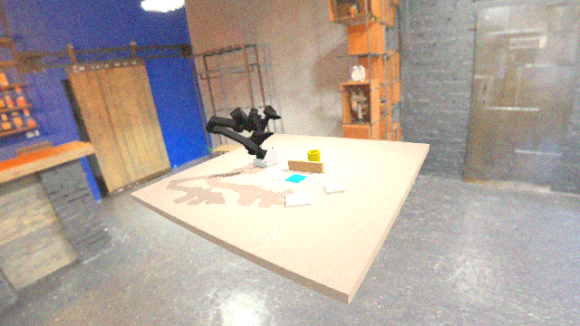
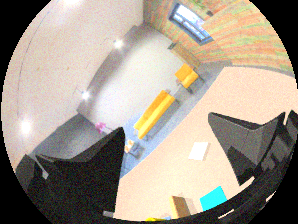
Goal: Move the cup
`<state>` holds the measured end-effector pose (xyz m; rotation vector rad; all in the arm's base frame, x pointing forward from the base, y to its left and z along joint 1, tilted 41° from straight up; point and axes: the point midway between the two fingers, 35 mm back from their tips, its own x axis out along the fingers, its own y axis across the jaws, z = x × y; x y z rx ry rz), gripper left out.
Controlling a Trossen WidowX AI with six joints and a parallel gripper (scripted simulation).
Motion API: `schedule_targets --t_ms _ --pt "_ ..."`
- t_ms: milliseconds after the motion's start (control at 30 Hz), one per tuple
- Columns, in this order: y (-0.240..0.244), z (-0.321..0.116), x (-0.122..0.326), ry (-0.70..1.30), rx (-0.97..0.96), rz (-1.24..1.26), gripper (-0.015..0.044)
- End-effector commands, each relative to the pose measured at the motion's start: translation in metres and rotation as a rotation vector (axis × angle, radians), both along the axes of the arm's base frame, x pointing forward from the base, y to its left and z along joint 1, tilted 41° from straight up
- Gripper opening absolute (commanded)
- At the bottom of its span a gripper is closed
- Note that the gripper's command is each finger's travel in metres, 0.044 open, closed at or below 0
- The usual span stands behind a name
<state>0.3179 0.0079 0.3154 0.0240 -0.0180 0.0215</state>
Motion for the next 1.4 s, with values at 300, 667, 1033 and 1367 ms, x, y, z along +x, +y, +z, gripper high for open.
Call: schedule_targets --t_ms 300,667,1033,1367 --pt "0.051 -0.121 0.049 0.602 0.394 -0.108 0.0167" --pt "0.107 -0.263 0.017 1.118 0.48 -0.649 0.0167" --pt "0.122 -0.331 -0.044 1.07 0.211 -1.186 0.0167" --pt "0.119 -0.335 -0.043 1.07 0.212 -1.186 0.0167"
